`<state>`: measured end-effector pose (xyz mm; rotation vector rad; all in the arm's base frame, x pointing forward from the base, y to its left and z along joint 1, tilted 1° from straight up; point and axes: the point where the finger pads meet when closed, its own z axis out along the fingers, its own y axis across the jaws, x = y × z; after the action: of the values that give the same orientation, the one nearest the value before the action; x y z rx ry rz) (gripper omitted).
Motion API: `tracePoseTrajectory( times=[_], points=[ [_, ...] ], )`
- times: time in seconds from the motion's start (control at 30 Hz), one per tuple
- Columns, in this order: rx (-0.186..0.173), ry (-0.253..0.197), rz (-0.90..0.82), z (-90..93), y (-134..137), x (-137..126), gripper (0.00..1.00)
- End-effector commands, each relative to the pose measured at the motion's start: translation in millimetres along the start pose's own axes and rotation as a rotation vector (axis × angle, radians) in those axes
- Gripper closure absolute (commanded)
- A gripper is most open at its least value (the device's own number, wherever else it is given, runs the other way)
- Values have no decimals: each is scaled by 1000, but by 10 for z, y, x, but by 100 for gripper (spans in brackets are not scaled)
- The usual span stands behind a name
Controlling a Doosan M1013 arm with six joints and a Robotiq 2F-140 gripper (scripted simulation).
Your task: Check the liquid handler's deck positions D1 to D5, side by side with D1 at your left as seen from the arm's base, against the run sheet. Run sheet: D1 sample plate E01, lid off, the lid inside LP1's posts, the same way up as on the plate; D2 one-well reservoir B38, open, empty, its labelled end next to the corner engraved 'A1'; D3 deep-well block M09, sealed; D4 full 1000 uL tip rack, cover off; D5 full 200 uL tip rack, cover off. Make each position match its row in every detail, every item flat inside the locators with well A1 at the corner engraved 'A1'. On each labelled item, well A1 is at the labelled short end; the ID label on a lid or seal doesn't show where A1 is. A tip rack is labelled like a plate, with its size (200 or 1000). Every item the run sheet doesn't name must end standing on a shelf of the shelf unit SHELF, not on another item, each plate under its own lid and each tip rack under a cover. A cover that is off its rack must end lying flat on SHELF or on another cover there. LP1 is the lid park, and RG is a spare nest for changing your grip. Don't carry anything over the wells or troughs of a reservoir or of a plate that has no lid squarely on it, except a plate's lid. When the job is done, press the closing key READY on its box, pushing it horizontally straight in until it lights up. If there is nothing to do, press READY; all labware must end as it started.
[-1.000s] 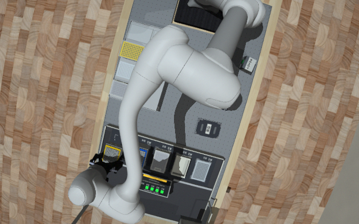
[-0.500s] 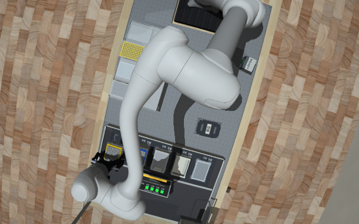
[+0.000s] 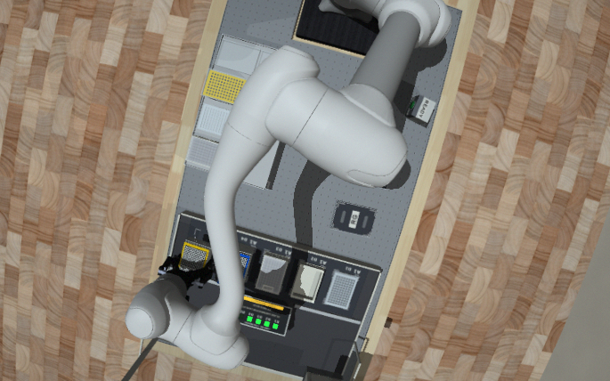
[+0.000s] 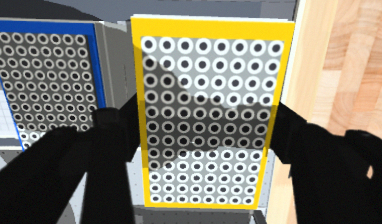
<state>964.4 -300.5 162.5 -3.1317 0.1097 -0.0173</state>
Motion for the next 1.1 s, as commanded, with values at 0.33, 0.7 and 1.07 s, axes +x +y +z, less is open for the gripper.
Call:
tracePoseTrajectory(
  times=[0.33, 0.7, 1.07],
  points=[
    [4, 2, 2, 219, -33, 10, 90],
    [5, 2, 2, 371, -34, 10, 90],
    [5, 1, 2, 556, -35, 10, 90]
  ],
)
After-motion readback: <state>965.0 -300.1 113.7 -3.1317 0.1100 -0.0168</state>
